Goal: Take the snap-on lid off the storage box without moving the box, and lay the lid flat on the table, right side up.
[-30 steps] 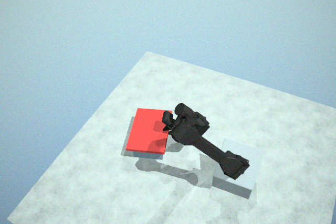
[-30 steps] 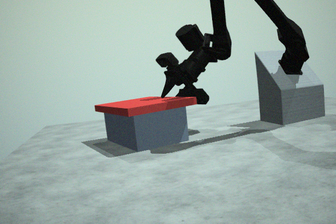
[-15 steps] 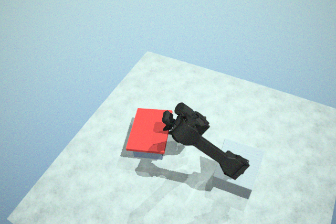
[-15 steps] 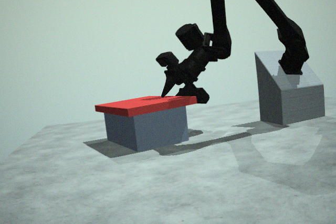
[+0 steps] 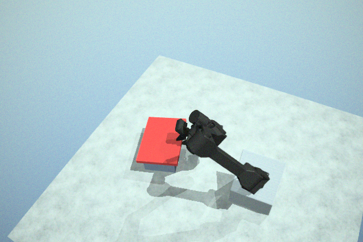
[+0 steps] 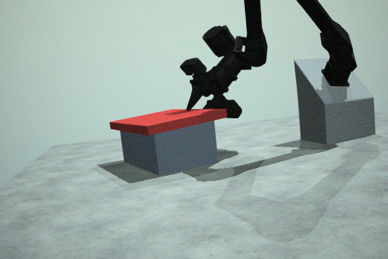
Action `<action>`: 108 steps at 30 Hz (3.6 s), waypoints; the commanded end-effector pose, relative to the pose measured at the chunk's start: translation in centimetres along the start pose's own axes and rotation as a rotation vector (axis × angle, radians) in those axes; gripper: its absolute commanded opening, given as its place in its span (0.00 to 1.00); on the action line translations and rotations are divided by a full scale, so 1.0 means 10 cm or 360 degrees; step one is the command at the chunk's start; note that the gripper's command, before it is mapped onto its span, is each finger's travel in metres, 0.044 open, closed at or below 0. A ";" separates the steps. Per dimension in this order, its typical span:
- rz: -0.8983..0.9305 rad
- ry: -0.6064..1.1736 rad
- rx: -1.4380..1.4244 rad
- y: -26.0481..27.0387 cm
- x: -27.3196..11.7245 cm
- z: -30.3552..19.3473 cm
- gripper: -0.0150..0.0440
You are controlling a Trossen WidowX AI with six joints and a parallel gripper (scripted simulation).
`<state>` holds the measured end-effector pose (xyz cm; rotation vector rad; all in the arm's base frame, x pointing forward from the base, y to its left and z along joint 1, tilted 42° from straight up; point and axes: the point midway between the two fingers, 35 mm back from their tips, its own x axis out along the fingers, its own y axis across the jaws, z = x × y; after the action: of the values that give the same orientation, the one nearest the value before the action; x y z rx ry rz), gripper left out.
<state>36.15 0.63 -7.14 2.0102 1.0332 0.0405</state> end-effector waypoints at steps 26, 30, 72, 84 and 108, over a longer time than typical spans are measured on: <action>0.0009 -0.0002 -0.0004 0.05 -0.04 0.00 0.25; 0.0009 -0.0002 -0.0004 0.05 -0.03 0.00 0.25; 0.0009 -0.0002 -0.0004 0.07 -0.01 0.00 0.25; 0.0009 -0.0002 -0.0004 0.08 0.00 0.00 0.25; 0.0009 -0.0001 -0.0004 0.09 0.01 0.00 0.25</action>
<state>36.75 0.38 -6.58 2.0097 1.0266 0.0468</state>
